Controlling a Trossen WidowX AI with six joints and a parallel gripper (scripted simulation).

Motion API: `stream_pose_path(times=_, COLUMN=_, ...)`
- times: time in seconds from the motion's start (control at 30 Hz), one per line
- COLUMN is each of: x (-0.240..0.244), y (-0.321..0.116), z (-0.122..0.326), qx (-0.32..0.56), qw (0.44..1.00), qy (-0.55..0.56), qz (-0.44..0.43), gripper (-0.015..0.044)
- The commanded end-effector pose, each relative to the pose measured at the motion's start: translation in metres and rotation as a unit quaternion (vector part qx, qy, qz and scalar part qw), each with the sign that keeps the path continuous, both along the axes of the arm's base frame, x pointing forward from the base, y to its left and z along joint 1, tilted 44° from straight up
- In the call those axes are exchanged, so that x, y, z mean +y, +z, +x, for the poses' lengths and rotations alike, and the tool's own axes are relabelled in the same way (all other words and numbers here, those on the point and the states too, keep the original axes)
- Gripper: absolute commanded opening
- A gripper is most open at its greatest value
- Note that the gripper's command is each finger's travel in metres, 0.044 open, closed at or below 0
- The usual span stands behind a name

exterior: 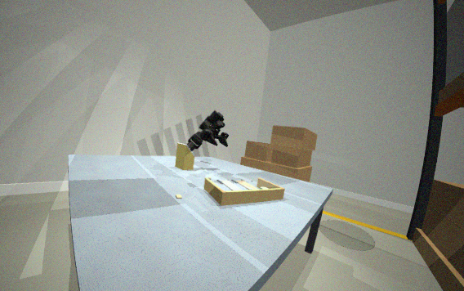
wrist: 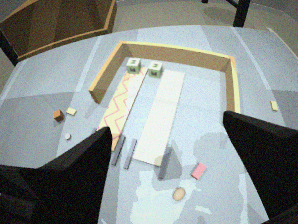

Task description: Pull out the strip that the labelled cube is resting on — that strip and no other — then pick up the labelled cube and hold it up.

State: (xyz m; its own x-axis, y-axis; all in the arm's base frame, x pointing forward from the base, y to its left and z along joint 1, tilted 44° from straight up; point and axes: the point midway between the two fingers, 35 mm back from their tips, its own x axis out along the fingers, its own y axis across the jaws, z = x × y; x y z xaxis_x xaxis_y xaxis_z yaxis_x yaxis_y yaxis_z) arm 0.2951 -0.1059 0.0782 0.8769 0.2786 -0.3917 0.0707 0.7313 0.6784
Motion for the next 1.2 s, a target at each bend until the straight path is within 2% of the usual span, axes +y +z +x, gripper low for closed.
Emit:
stream_pose_path(times=0.0, x=0.0, y=-0.001, z=0.003, qx=0.009, qw=1.0, qy=0.004, qz=0.014, gripper=0.0347)
stream_pose_path(times=0.43, x=0.041, y=-0.001, z=0.094, qx=0.203, qw=0.967, qy=0.104, qz=0.115, gripper=0.0006)
stream_pose_path(times=0.63, x=0.081, y=0.0, z=0.121, qx=0.305, qw=0.931, qy=0.148, qz=0.139, gripper=0.0)
stream_pose_path(times=0.83, x=0.133, y=0.002, z=0.13, qx=0.415, qw=0.878, qy=0.191, qz=0.145, gripper=0.0)
stream_pose_path(times=1.17, x=0.142, y=0.002, z=0.132, qx=0.427, qw=0.871, qy=0.196, qz=0.145, gripper=0.0)
